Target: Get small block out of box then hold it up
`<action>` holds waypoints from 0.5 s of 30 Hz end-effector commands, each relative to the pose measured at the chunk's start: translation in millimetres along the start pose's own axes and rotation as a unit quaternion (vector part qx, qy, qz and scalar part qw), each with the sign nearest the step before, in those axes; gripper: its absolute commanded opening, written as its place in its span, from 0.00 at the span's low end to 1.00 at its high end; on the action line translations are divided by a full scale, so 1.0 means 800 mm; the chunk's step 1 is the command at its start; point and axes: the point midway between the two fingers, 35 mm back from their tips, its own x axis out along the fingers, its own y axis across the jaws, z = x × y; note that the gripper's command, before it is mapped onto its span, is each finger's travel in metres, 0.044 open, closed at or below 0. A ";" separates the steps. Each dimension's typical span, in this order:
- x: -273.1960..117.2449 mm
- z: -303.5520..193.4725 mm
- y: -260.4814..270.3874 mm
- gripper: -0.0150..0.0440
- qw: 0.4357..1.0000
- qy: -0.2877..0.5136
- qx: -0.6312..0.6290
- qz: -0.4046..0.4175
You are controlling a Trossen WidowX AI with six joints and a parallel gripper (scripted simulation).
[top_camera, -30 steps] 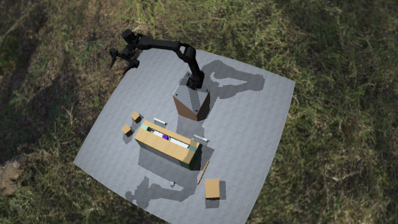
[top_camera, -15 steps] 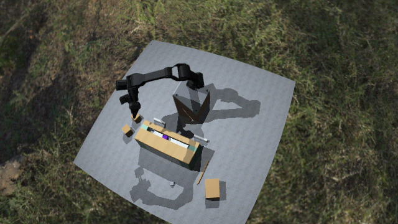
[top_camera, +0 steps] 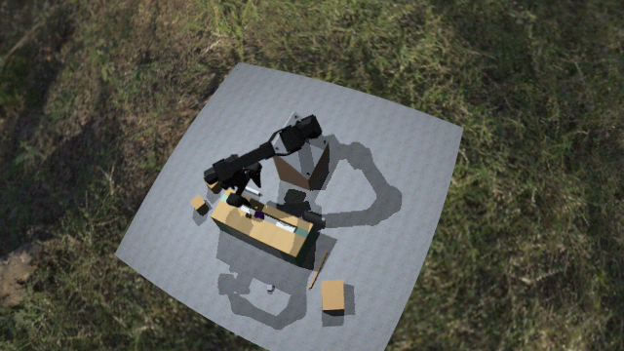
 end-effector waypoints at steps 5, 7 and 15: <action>0.001 0.002 -0.003 0.93 1.000 0.001 0.016 -0.003; 0.004 0.004 -0.003 0.93 1.000 0.001 0.016 -0.003; 0.019 0.012 -0.003 0.93 1.000 0.000 0.016 -0.003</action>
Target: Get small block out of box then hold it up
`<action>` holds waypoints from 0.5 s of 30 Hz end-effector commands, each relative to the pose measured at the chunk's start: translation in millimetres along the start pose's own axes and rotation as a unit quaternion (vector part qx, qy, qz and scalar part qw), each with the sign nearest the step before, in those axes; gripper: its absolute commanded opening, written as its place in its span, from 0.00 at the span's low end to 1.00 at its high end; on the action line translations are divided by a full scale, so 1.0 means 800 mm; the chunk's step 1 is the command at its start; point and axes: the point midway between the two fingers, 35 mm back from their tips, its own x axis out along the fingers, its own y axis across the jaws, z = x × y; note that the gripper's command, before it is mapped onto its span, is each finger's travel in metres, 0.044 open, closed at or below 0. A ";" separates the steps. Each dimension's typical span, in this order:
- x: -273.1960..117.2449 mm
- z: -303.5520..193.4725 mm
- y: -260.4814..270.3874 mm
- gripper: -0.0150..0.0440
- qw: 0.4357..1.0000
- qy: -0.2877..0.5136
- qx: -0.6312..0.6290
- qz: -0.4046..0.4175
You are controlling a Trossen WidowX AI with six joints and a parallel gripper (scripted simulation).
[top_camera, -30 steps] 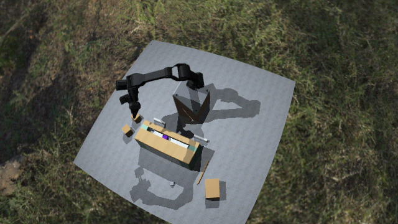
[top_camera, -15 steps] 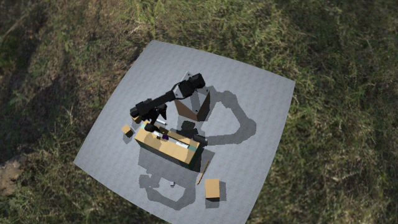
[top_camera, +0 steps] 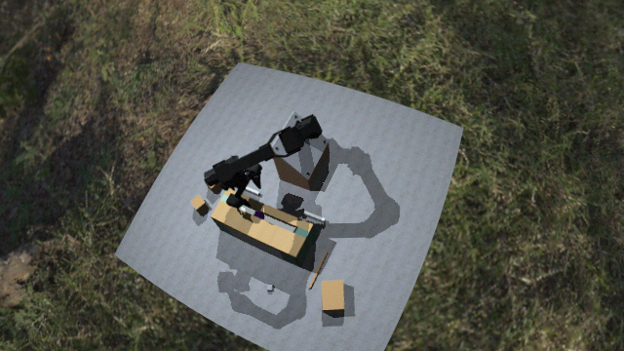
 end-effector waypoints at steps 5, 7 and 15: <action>0.016 0.008 -0.001 0.93 1.000 0.003 0.006 -0.001; 0.020 0.010 -0.001 0.93 1.000 0.003 0.006 -0.001; 0.035 0.018 -0.001 0.93 1.000 0.003 0.006 -0.001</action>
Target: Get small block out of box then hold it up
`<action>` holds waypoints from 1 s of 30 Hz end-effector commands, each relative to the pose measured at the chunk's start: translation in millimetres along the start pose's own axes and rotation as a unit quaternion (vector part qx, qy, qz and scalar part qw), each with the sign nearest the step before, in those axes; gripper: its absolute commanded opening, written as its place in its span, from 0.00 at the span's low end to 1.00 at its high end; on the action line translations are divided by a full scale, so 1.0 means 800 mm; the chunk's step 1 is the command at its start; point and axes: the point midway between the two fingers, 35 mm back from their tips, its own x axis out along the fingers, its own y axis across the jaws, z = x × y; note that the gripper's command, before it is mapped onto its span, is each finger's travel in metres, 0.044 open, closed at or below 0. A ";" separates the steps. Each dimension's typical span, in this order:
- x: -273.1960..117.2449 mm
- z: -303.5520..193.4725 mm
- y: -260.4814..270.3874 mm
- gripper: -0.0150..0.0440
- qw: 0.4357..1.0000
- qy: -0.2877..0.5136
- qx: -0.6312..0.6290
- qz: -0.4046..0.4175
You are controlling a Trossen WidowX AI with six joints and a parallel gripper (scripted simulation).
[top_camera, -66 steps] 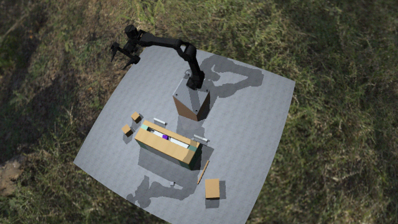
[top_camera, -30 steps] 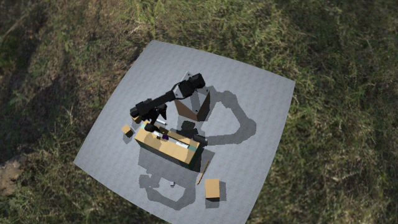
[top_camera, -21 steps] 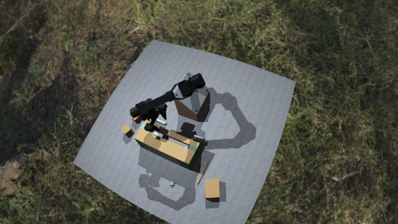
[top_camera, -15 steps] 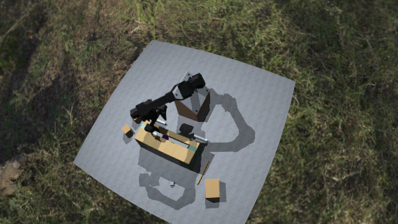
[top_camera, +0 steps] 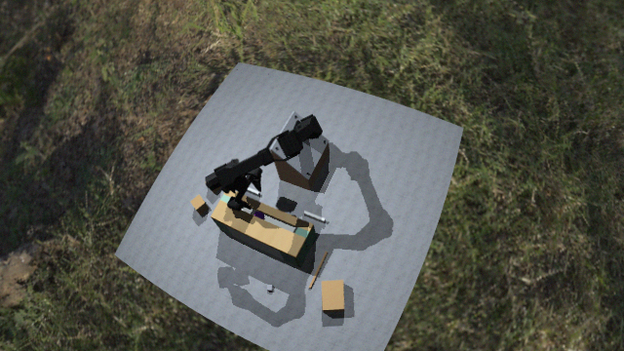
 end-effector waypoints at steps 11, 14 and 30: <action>0.028 0.012 -0.002 0.93 1.000 0.004 0.005 -0.001; 0.033 0.014 -0.002 0.93 1.000 0.004 0.005 -0.001; 0.045 0.004 -0.002 0.93 1.000 0.003 0.001 -0.001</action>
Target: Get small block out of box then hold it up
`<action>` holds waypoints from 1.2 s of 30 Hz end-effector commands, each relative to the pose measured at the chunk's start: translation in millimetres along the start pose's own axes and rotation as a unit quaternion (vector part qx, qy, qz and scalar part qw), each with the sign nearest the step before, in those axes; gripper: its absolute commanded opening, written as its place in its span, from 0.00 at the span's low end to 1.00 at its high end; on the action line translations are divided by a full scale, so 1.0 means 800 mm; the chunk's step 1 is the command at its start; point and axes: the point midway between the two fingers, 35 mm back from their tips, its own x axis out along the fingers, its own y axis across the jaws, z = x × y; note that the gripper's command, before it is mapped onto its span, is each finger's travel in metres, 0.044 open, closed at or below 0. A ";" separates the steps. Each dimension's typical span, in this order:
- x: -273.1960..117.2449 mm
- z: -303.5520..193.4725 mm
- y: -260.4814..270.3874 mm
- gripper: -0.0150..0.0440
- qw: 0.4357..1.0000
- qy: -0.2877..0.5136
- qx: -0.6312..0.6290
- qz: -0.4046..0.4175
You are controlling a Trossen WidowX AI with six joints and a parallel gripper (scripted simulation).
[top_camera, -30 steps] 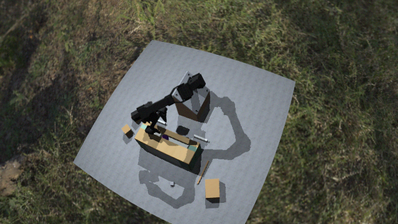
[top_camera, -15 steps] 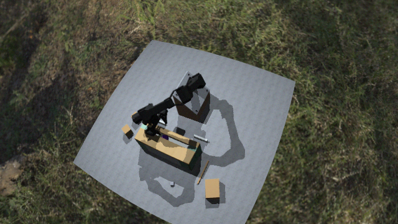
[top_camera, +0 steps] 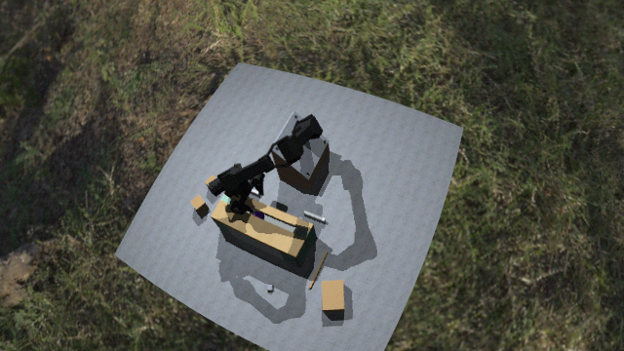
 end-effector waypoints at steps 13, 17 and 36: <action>0.013 -0.037 0.001 0.93 1.000 0.002 0.001 0.000; 0.016 -0.045 0.001 0.93 1.000 0.002 0.001 0.000; 0.031 -0.087 0.001 0.93 1.000 0.003 0.001 0.000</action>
